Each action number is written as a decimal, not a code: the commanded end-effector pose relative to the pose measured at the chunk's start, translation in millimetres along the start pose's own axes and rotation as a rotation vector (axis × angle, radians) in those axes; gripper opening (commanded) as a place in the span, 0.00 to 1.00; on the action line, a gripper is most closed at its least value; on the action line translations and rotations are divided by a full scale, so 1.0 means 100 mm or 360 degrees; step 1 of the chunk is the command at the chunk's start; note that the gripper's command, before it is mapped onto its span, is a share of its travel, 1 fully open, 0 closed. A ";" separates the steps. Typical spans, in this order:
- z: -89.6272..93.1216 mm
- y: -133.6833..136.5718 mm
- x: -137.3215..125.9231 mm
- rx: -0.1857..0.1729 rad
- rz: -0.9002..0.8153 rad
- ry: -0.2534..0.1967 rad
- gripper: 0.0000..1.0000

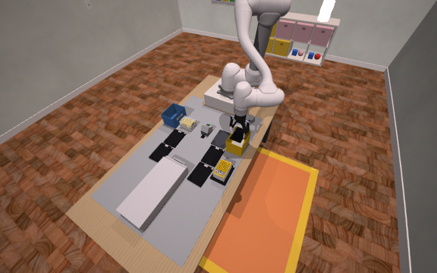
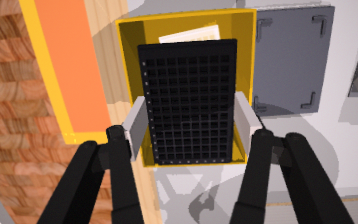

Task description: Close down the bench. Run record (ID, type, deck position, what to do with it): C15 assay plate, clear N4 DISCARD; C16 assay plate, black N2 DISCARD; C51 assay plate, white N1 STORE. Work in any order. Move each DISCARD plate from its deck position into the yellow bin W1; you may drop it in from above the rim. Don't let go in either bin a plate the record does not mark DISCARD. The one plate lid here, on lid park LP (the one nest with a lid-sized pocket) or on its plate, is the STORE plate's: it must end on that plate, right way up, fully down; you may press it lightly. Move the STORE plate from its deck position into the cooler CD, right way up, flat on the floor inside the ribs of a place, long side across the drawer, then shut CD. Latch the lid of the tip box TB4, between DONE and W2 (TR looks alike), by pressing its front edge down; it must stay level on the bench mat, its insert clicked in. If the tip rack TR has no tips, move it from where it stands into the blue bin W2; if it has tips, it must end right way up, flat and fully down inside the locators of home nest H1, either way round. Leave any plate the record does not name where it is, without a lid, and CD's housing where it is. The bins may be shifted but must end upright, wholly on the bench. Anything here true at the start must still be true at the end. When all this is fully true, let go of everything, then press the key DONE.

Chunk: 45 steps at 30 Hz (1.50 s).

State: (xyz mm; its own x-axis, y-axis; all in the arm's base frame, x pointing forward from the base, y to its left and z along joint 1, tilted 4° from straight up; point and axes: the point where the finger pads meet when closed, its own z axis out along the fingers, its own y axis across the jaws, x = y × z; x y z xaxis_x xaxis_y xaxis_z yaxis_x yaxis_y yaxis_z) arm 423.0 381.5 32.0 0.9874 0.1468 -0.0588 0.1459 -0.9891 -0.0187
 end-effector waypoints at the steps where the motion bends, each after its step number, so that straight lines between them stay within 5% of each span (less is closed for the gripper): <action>1: 0.00 -0.02 -0.02 0.0004 -0.0001 0.0003 0.00; 5: 0.00 -0.02 -0.02 0.0004 -0.0001 0.0003 0.00; 6: 0.00 -0.02 -0.02 0.0004 -0.0001 0.0003 0.66; 45: 0.00 -0.02 -0.02 0.0004 -0.0001 0.0003 0.66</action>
State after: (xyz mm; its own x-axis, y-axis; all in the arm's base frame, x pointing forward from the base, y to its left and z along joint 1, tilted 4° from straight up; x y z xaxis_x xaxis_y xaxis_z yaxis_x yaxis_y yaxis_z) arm 422.9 381.5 31.9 0.9874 0.1468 -0.0589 0.1459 -0.9891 -0.0187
